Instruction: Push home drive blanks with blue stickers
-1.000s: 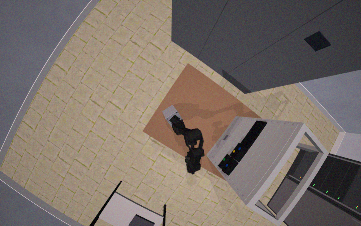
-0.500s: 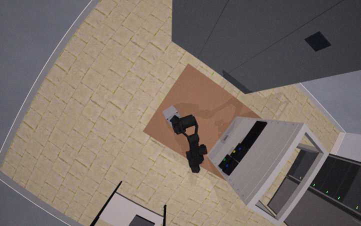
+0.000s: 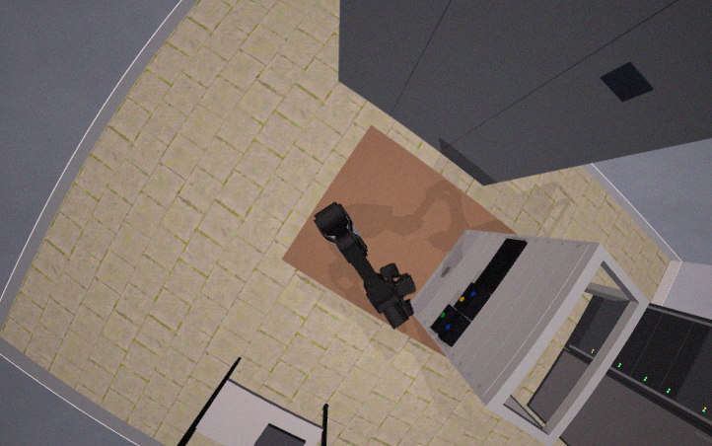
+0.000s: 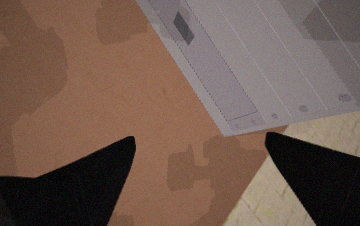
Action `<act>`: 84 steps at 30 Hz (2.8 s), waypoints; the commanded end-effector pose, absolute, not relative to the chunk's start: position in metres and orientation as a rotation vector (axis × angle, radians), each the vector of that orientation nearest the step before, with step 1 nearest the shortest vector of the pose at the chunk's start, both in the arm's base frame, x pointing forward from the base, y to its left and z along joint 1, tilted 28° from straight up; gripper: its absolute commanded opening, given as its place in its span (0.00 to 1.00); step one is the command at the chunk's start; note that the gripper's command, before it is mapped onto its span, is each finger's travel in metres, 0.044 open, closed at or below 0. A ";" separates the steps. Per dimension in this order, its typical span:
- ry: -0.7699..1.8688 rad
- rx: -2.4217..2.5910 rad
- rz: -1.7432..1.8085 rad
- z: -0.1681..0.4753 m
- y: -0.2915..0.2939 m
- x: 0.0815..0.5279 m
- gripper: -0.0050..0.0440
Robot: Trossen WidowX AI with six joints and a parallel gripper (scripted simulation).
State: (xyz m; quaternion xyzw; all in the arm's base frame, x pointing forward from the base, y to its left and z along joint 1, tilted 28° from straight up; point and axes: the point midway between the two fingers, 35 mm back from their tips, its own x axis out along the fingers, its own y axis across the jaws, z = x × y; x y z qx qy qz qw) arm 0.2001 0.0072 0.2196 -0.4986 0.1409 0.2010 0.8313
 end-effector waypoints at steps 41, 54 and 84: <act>-0.266 -1.605 -0.241 0.301 0.074 0.194 1.00; -0.358 -1.672 -0.342 0.313 0.084 0.193 1.00; -0.376 -1.686 -0.366 0.316 0.086 0.193 1.00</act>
